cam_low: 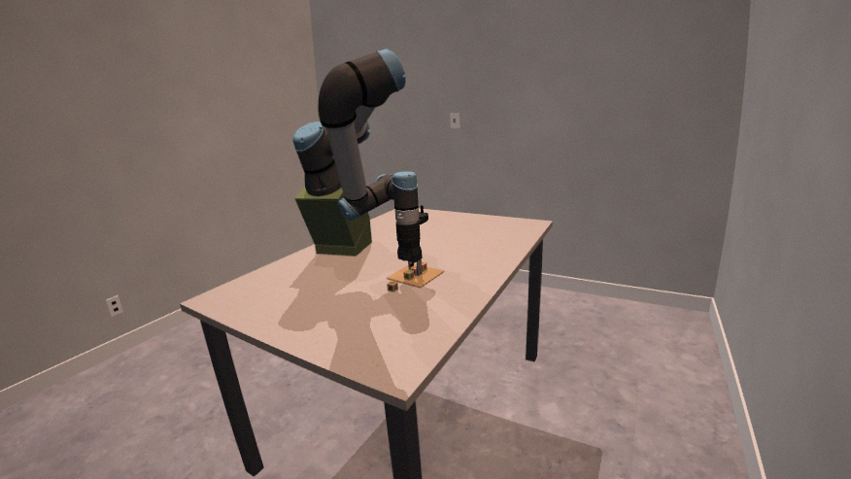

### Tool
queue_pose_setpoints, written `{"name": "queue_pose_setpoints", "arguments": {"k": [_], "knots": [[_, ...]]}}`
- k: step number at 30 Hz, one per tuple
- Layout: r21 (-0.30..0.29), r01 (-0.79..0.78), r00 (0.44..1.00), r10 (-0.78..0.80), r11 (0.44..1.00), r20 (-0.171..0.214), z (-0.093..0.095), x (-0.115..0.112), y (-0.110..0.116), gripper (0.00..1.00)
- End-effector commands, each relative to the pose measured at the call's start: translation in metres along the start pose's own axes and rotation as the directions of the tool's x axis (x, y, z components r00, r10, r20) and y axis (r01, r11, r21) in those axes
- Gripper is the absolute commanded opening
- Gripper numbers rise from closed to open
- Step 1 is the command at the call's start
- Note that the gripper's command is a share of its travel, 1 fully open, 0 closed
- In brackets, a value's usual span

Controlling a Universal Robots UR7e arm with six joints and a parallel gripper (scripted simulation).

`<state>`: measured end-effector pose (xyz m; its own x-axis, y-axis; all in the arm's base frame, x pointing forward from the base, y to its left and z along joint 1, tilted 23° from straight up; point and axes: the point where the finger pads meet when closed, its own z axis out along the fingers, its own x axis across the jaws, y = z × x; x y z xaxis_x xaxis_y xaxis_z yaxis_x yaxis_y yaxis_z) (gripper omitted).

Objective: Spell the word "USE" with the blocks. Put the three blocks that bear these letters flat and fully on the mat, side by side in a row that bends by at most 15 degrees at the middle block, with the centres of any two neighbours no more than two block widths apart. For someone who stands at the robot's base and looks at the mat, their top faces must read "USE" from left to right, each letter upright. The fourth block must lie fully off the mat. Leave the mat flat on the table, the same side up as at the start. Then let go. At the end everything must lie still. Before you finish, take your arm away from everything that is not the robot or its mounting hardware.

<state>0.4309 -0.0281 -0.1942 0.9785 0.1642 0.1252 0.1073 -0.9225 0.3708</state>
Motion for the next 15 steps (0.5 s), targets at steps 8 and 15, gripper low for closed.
{"name": "queue_pose_setpoints", "arguments": {"k": [8,15], "knots": [[0.000,0.000,1.000,0.000,1.000,-0.001,-0.0004,0.0004,0.0001,0.49],[0.000,0.000,1.000,0.000,1.000,-0.001,-0.0004,0.0004,0.0001,0.61]]}}
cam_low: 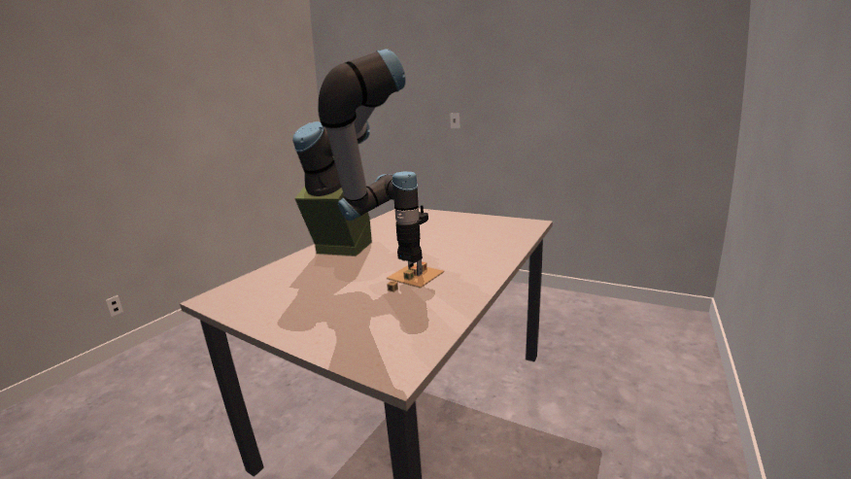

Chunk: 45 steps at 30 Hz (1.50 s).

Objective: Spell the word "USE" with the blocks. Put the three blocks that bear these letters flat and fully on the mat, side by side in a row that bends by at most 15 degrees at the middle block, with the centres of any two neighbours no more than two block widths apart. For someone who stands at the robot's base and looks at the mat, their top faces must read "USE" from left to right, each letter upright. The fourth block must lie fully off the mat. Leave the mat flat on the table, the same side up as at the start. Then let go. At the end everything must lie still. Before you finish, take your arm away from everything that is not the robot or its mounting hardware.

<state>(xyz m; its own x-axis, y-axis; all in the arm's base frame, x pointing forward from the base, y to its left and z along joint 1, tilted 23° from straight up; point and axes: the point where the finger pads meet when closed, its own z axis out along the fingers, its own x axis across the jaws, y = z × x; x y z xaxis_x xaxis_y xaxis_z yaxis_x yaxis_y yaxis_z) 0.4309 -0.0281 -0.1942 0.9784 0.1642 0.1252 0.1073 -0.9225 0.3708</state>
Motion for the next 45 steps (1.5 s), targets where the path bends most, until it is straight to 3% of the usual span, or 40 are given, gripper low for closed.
{"name": "queue_pose_setpoints", "arguments": {"k": [1,2,4,8,25,35,45], "knots": [[0.000,0.000,1.000,0.000,1.000,-0.001,0.000,0.000,0.000,0.61],[0.000,0.000,1.000,0.000,1.000,-0.001,0.000,0.000,0.000,0.67],[0.000,0.000,1.000,0.000,1.000,-0.001,0.000,0.000,0.000,0.67],[0.000,0.000,1.000,0.000,1.000,-0.001,0.000,0.000,0.000,0.79],[0.000,0.000,1.000,0.000,1.000,-0.001,-0.004,0.000,0.000,0.79],[0.000,0.000,1.000,0.000,1.000,-0.001,-0.027,0.000,0.000,0.79],[0.000,0.000,1.000,0.000,1.000,-0.001,-0.067,0.000,0.000,0.79]]}}
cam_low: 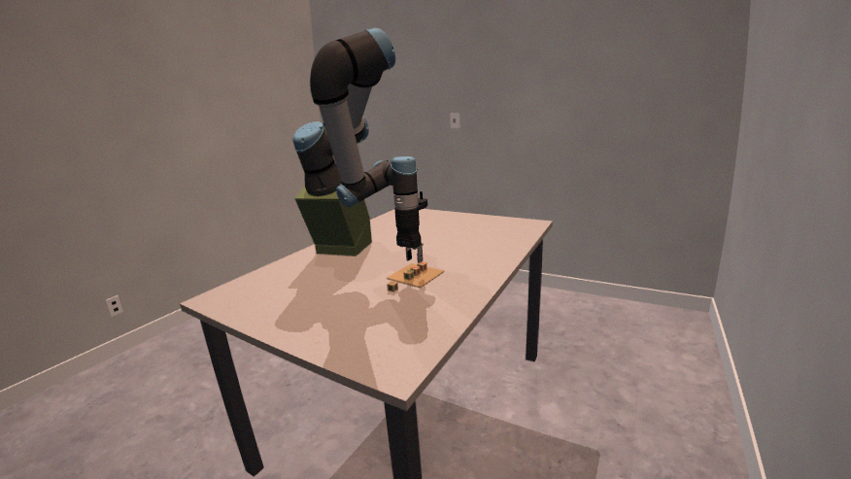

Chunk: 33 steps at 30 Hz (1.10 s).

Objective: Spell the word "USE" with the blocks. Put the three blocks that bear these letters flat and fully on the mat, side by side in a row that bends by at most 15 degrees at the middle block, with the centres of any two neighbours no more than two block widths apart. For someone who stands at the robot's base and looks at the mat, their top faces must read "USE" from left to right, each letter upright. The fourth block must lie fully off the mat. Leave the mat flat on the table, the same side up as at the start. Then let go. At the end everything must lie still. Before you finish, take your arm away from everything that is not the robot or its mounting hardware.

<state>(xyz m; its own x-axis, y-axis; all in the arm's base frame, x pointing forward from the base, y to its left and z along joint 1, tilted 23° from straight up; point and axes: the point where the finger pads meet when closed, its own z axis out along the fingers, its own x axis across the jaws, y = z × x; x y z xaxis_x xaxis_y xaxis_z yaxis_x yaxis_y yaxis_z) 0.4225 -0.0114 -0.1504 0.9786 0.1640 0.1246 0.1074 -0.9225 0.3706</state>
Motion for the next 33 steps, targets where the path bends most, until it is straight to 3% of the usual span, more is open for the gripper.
{"name": "queue_pose_setpoints", "arguments": {"k": [1,5,17,18,33], "knots": [[-0.001,0.000,1.000,0.000,1.000,-0.002,-0.023,0.000,0.000,0.79],[-0.001,0.000,1.000,0.000,1.000,-0.002,-0.034,0.000,0.000,0.79],[-0.001,0.000,1.000,0.000,1.000,-0.002,-0.043,0.000,0.000,0.79],[-0.001,0.000,1.000,0.000,1.000,-0.002,-0.043,0.000,0.000,1.00],[-0.001,0.000,1.000,0.000,1.000,-0.002,-0.043,0.000,0.000,1.00]]}}
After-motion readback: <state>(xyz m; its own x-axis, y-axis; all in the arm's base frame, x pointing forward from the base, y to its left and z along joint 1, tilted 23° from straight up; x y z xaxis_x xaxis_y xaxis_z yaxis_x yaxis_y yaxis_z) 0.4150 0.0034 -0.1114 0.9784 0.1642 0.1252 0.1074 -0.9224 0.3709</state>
